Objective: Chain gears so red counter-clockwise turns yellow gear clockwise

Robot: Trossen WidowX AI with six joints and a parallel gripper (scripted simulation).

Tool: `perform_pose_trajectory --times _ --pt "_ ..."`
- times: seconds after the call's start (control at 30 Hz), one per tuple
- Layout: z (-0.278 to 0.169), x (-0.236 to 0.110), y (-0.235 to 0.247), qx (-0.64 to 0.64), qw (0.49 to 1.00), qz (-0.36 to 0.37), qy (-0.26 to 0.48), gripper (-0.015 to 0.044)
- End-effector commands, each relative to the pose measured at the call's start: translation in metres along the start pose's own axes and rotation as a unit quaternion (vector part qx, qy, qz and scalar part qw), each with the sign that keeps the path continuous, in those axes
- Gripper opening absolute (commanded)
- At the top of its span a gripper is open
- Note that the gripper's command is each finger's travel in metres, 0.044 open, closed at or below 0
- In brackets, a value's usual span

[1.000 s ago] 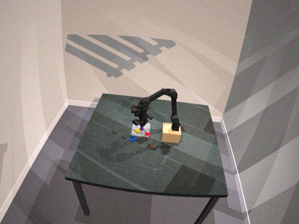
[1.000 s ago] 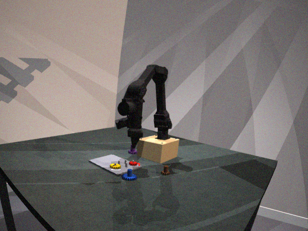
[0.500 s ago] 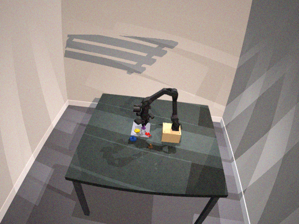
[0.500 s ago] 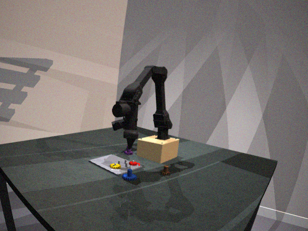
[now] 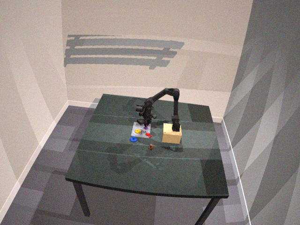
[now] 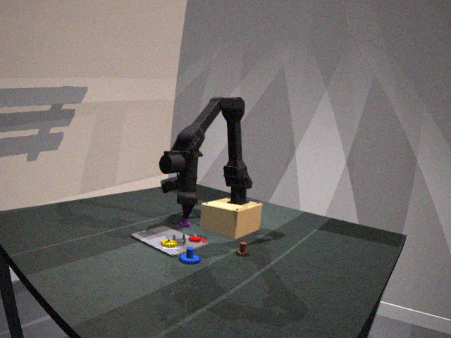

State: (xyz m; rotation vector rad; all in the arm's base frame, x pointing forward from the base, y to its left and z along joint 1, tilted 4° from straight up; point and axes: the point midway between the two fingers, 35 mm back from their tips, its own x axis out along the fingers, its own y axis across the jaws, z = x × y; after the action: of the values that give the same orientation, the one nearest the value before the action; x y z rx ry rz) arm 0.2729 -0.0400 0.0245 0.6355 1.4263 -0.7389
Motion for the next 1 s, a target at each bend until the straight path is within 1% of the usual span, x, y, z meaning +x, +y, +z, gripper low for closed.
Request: perform_pose_trajectory --times 0.0,0.7,0.97 --pt "0.0013 0.0005 -0.0027 -0.003 1.0 0.0 -0.004 0.0" --pt "0.0001 0.0005 -0.0024 -0.004 1.0 0.0 -0.004 0.0" --pt "-0.0002 0.0083 -0.0025 -0.069 0.998 0.0 -0.004 0.0"
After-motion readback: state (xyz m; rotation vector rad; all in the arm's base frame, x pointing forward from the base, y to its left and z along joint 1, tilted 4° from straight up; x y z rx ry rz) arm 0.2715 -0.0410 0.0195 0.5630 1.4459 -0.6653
